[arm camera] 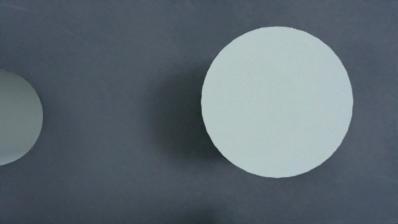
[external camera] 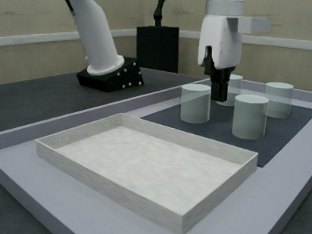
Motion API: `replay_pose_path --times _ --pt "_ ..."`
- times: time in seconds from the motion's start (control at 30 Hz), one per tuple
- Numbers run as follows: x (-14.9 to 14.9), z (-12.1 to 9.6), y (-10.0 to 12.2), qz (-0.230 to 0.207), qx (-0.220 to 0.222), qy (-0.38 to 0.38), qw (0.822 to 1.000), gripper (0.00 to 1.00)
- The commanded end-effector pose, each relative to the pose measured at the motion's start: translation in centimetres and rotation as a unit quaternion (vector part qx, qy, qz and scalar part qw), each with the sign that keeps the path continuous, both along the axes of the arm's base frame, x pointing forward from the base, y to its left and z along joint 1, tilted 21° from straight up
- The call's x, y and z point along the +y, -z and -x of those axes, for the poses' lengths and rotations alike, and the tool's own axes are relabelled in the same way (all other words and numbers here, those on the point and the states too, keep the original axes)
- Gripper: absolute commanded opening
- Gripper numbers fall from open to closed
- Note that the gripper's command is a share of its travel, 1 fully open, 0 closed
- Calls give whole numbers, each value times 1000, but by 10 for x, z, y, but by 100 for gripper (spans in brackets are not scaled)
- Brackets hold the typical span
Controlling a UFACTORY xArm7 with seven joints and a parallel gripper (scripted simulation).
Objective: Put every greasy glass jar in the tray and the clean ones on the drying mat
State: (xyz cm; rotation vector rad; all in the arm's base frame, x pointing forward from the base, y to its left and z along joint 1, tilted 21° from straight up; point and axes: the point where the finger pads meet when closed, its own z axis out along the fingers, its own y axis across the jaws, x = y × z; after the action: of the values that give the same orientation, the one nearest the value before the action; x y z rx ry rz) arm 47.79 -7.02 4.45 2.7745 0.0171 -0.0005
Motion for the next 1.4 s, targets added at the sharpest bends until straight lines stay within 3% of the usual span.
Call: replay_pose_path --times 0.0,0.8,0.9,1.2,1.3,1.37 --pt "1 -2 -2 0 -2 -1 1000 0" --pt "1 -2 -2 0 -2 -1 1000 0" --pt "4 -2 -9 0 -2 -1 1000 0" --pt "28 -1 -73 0 -2 -1 1000 0" --pt "28 -1 -73 0 -2 -1 1000 0" --pt "44 -2 -67 0 -2 -1 1000 0"
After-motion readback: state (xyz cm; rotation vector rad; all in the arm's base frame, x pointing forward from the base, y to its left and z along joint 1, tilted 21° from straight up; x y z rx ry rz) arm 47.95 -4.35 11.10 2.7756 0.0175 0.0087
